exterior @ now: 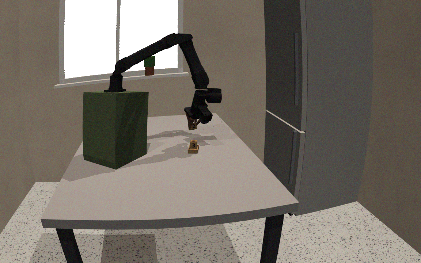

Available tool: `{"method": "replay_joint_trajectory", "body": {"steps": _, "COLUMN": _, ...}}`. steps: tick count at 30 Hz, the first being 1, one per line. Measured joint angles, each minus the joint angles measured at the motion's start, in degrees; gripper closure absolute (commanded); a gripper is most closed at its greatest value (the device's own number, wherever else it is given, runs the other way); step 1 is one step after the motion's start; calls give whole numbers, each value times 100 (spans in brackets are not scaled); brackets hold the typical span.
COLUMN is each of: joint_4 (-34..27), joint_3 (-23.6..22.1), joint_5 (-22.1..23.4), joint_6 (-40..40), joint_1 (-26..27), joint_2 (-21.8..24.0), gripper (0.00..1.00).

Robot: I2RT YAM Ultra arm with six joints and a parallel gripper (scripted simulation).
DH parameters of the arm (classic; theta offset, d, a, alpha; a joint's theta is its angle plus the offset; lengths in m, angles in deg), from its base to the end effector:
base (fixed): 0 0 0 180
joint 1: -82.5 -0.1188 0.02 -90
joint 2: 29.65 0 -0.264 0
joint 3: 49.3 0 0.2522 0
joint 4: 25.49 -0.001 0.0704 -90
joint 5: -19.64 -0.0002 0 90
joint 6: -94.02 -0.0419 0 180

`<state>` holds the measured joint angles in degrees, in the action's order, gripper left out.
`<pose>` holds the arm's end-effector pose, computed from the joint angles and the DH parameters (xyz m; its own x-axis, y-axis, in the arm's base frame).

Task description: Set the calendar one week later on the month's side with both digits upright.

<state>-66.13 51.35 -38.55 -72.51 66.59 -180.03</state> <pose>0.3895 0.1350 -0.0492 -0.4474 0.7318 0.5141 0.8817 0.4572 0.1165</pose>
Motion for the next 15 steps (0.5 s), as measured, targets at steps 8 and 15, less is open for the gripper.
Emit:
{"method": "replay_joint_trajectory", "body": {"steps": 8, "joint_4": -361, "joint_3": 367, "joint_5": 483, "joint_6": 308, "joint_1": 28, "joint_2": -240, "gripper": 73}}
{"method": "replay_joint_trajectory", "body": {"steps": 15, "joint_4": -1069, "joint_3": 1158, "joint_5": 1252, "joint_6": 944, "joint_1": 404, "joint_2": -942, "gripper": 73}}
